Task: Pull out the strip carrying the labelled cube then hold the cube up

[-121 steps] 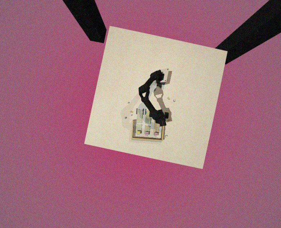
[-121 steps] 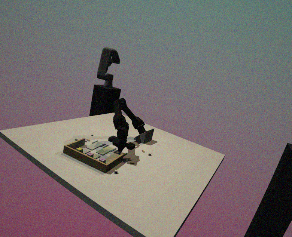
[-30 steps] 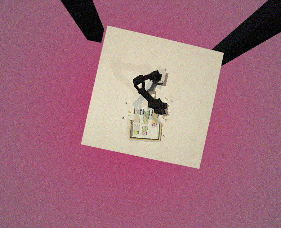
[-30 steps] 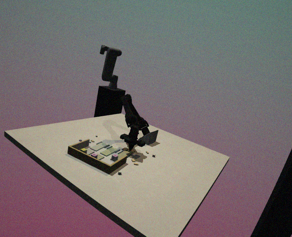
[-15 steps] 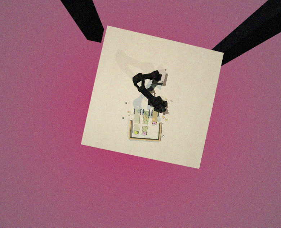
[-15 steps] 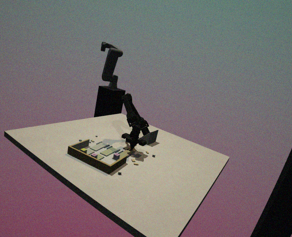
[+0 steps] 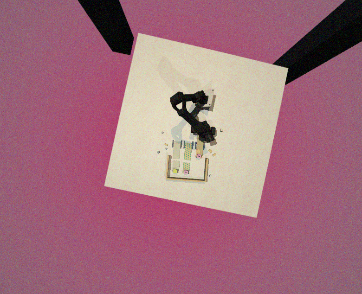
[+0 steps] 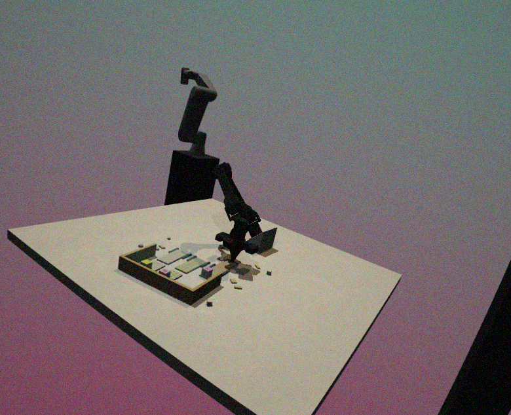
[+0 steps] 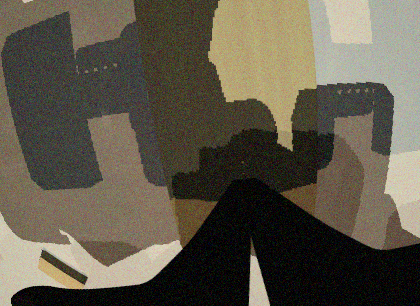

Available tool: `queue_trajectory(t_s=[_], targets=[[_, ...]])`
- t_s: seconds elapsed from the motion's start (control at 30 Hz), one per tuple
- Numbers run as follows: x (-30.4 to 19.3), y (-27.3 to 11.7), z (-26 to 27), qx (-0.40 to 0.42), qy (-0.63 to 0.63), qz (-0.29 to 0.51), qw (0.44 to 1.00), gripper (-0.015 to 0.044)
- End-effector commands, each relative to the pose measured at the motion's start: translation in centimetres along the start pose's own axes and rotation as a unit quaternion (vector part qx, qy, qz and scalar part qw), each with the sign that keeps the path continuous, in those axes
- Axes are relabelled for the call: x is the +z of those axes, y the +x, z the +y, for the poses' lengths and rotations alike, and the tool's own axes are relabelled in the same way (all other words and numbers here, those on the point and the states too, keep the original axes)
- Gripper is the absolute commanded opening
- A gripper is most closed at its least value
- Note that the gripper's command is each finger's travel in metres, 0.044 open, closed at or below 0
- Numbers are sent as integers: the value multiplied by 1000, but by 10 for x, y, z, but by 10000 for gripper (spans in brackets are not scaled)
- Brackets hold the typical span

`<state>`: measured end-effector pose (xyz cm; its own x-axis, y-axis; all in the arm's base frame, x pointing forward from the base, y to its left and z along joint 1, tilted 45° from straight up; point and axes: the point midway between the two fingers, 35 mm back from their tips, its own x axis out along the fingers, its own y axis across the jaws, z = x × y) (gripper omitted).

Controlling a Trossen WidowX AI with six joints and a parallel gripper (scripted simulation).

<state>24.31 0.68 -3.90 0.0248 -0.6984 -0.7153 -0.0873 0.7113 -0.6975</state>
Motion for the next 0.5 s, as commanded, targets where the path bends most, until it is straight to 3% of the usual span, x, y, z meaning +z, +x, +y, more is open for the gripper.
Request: queue_trajectory(t_s=[0.0, 0.47], targets=[[-15, 5, -1, -1, -5, 14, 1000, 0], [-36, 4, -2, -1, -5, 15, 1000, 0]])
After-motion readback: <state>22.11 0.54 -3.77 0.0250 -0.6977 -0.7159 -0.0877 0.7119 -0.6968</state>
